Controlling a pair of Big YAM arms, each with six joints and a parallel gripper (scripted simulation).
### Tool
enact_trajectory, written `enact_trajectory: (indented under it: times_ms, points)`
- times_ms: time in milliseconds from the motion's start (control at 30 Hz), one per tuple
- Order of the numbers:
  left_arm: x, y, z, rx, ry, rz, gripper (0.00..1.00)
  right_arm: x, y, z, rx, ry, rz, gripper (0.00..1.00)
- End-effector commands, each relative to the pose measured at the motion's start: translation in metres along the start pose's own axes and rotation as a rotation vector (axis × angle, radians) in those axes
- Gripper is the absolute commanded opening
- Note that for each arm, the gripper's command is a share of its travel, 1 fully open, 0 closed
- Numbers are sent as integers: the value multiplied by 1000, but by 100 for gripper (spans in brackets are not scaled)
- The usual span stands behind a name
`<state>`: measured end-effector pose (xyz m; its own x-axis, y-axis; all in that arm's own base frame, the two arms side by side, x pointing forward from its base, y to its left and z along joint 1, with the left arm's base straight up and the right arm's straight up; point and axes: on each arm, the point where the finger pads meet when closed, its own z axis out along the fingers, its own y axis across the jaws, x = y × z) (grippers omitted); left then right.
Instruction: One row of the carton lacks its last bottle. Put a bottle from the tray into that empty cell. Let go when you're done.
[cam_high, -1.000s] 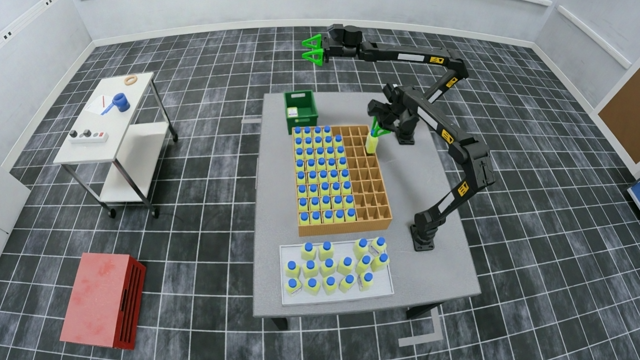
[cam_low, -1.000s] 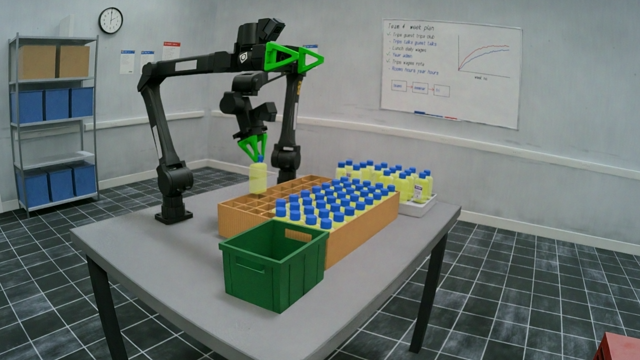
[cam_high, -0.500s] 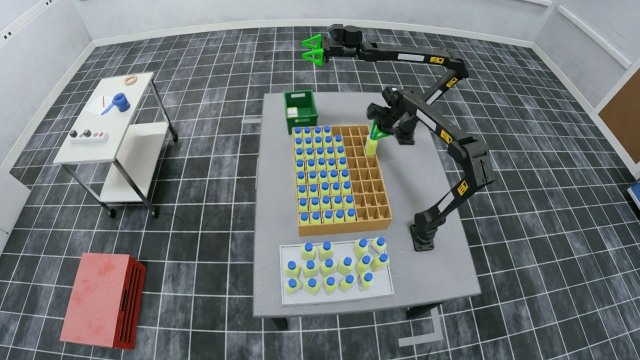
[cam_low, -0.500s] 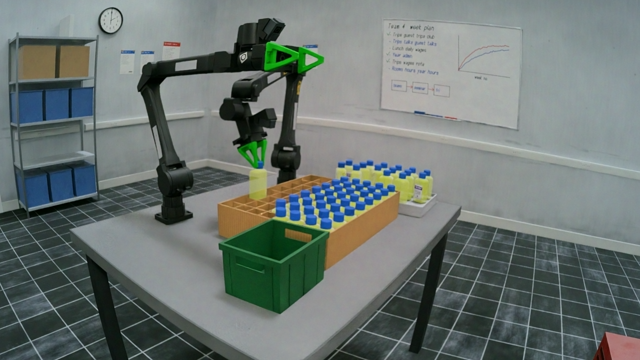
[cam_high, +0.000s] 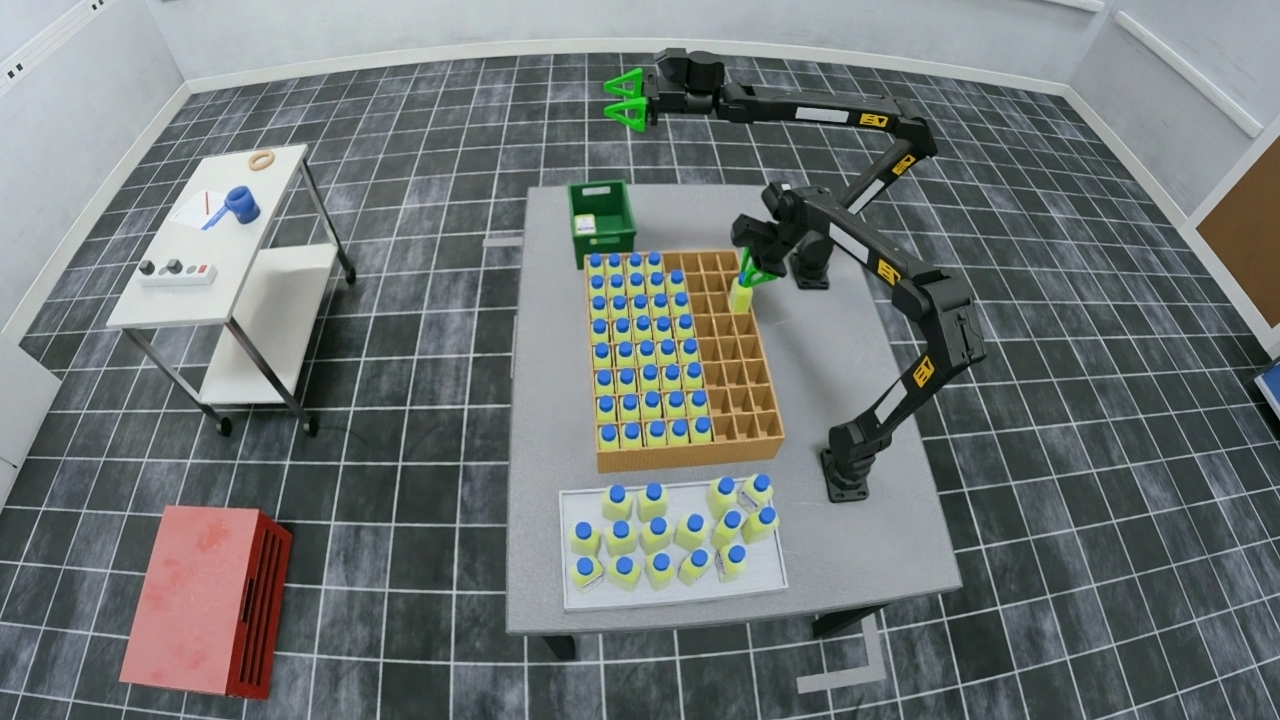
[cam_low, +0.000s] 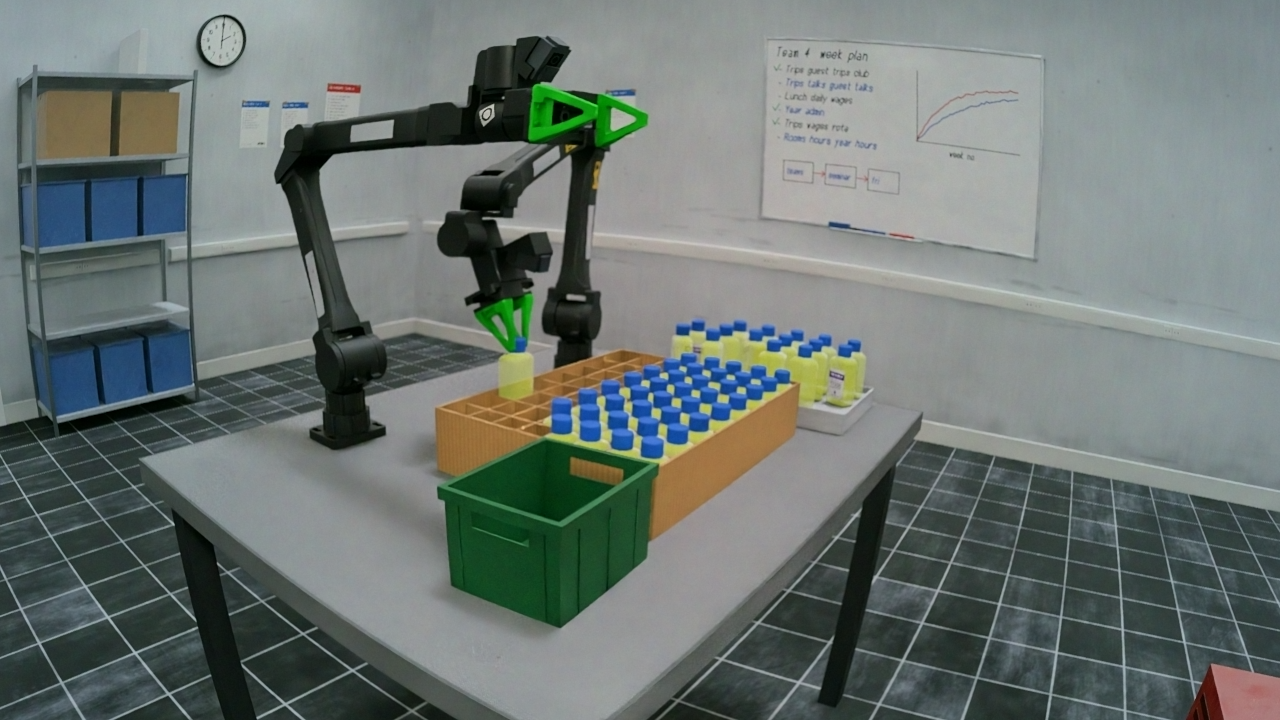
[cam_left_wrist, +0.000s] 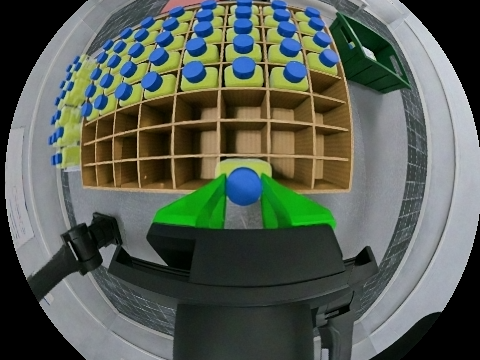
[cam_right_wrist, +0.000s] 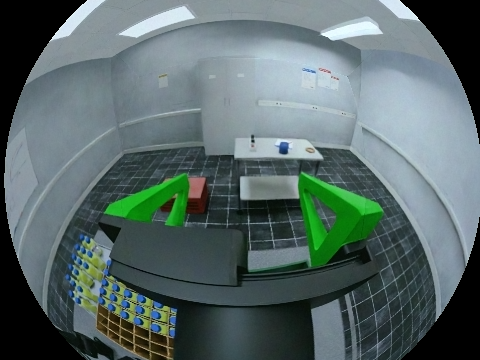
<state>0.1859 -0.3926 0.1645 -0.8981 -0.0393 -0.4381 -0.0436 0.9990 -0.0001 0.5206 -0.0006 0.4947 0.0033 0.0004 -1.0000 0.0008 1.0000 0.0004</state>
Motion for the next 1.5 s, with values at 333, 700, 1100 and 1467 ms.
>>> enact_trajectory:
  times_ms: [333,700,1100,1467]
  points:
    - [0,-15,4,45,-21,-25,29,-48,-3,6,4,-81,-2,100]
    - [1,-22,10,57,-24,-29,29,-48,-3,6,4,-81,-2,100]
    - [-1,-24,8,87,-32,-49,29,-48,-3,6,4,-81,-2,100]
    - [16,-14,38,38,-20,-24,29,-48,-3,6,4,-81,-2,100]
